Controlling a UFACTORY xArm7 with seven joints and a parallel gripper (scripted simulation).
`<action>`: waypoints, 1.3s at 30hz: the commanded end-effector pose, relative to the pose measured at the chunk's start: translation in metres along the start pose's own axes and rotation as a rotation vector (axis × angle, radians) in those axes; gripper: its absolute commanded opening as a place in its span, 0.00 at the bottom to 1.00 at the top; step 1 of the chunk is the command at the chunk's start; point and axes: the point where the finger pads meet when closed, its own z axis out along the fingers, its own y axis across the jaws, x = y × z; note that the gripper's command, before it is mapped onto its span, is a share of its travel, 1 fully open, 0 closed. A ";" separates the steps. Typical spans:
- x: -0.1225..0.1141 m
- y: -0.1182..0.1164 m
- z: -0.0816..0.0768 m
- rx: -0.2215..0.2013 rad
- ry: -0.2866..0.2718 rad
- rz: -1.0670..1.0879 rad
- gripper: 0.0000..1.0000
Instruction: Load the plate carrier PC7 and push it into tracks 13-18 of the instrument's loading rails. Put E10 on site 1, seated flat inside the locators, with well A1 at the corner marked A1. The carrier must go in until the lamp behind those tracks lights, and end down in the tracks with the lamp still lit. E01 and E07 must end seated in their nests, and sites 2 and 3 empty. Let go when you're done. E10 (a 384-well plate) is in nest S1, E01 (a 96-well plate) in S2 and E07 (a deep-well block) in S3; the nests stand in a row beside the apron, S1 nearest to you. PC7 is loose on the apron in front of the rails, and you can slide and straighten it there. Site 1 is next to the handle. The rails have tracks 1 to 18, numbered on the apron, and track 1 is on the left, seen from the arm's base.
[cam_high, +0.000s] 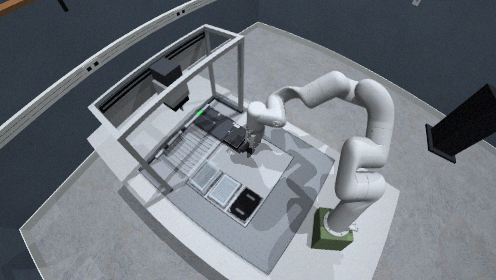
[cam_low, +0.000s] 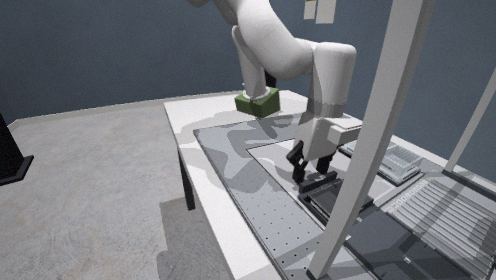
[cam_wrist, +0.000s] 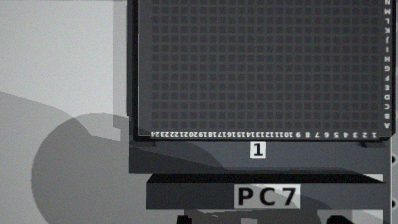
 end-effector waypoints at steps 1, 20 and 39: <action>0.002 0.000 -0.009 -0.001 0.006 -0.001 0.82; 0.002 0.000 -0.038 -0.001 0.005 -0.001 0.82; 0.002 0.000 -0.066 -0.001 0.005 -0.001 0.82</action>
